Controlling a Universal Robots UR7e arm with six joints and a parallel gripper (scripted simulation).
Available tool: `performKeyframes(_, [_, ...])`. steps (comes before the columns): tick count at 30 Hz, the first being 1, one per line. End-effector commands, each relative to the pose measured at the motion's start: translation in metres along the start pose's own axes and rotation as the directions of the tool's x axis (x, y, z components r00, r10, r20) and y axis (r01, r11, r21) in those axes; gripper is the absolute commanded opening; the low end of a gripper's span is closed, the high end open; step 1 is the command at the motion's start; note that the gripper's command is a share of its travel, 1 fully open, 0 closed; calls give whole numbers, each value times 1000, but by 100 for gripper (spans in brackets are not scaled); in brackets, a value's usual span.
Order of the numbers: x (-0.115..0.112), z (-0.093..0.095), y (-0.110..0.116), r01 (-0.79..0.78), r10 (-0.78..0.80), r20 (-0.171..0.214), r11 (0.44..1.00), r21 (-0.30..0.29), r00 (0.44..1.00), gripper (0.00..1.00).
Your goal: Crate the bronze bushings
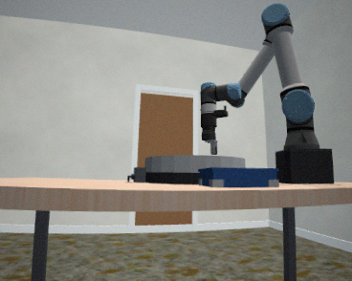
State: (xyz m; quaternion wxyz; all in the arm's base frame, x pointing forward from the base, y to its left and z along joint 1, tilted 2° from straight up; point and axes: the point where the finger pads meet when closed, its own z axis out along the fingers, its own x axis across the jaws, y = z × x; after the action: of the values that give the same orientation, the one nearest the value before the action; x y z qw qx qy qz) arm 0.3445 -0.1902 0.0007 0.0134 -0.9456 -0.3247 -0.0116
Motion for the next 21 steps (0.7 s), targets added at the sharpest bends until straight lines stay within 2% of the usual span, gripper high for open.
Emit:
performKeyframes(1, [0, 0, 0, 0, 0, 0, 1000, -1, 1000, 40])
performKeyframes(16, [0, 0, 0, 0, 0, 0, 1000, -1, 1000, 40])
performKeyframes(21, [0, 15, 1, 0, 0, 0, 1000, -2, 1000, 40])
